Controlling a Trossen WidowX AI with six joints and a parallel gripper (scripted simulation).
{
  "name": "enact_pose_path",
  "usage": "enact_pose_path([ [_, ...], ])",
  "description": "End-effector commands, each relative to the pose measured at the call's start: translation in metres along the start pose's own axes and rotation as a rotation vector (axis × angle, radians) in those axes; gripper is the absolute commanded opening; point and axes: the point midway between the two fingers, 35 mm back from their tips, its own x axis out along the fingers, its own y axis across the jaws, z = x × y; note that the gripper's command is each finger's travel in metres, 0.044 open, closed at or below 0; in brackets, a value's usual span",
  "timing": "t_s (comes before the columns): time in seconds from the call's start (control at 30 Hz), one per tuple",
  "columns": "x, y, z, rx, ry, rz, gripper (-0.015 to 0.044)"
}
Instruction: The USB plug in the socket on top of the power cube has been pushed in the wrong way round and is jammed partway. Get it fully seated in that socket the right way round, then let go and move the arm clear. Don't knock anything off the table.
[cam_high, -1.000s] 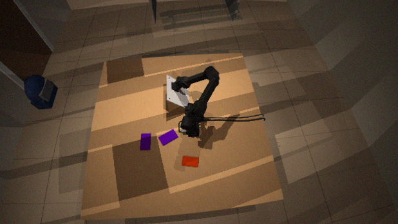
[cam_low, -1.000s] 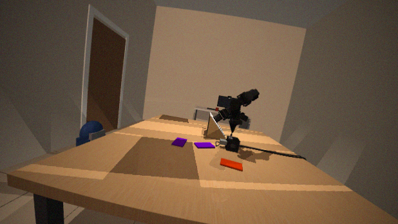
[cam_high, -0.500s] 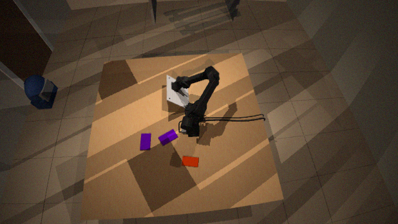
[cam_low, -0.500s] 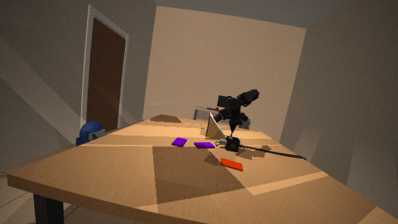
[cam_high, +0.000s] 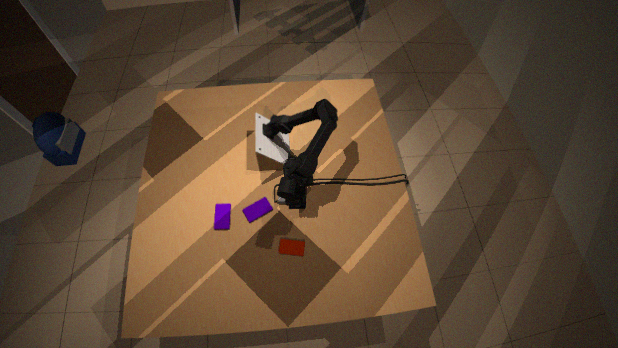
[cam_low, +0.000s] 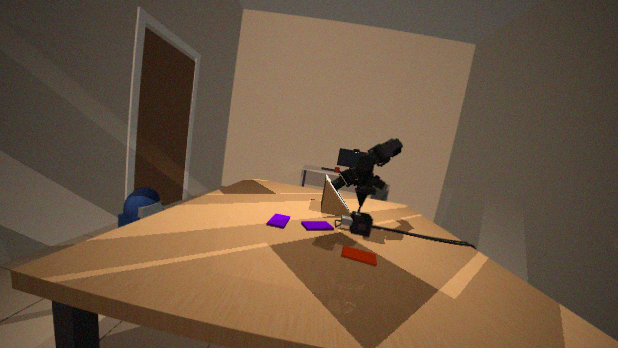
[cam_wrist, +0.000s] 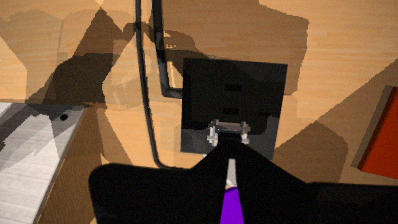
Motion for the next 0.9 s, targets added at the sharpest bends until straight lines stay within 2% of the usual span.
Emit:
enact_pose_path([
  [0.0,0.0007,-0.0002,0.0007,0.002,-0.005,-0.002,0.0],
  [0.87,0.0038,-0.0002,0.0006,0.002,-0.005,-0.002,0.0],
])
